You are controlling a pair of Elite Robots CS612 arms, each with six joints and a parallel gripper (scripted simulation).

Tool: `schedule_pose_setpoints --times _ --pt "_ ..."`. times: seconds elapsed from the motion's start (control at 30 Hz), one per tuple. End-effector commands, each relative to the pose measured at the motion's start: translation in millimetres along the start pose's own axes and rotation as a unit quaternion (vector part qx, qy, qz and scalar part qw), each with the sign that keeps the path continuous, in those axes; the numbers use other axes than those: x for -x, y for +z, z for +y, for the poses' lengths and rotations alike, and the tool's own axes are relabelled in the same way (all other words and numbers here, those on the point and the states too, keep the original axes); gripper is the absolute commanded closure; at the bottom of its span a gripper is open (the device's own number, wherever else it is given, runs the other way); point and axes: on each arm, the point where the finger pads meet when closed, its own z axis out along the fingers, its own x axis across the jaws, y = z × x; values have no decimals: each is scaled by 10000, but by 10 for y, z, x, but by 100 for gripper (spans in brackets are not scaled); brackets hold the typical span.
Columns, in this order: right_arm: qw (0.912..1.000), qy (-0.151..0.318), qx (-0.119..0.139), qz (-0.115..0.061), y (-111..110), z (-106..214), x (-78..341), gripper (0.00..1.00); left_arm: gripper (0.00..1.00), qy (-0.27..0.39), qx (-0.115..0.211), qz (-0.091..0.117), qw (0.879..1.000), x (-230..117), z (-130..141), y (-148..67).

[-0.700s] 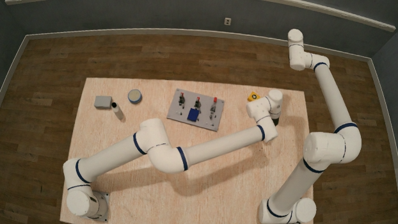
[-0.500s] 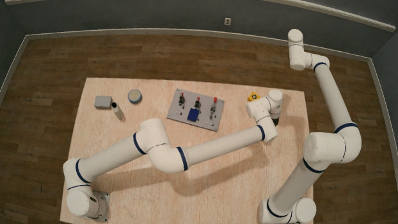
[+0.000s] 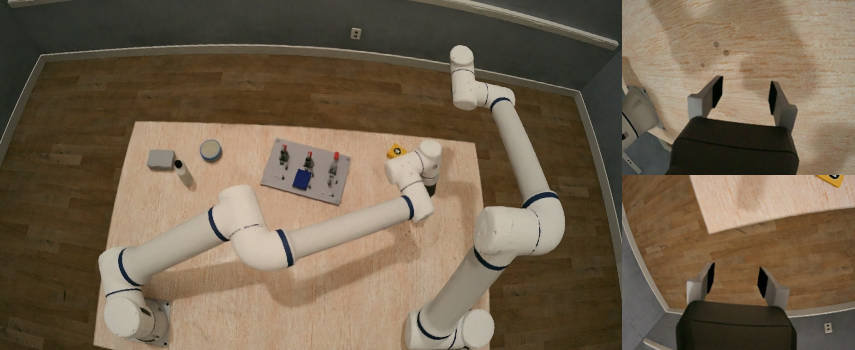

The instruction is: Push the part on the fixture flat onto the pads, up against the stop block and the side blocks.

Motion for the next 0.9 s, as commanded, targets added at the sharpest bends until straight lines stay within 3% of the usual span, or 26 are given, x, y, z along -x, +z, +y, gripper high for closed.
schedule_pose_setpoints --times 0.0,0.47,0.87 --pt "10000 8 7 2 -9 10 15 0 0 6 11 7 10000 4 12 -24" --pt "9999 135 -98 -26 172 53 373 0 0 6 11 7 10000 4 12 -24" --pt "9975 551 -429 -96 715 72 1529 0 0 6 11 7 10000 4 12 -24"
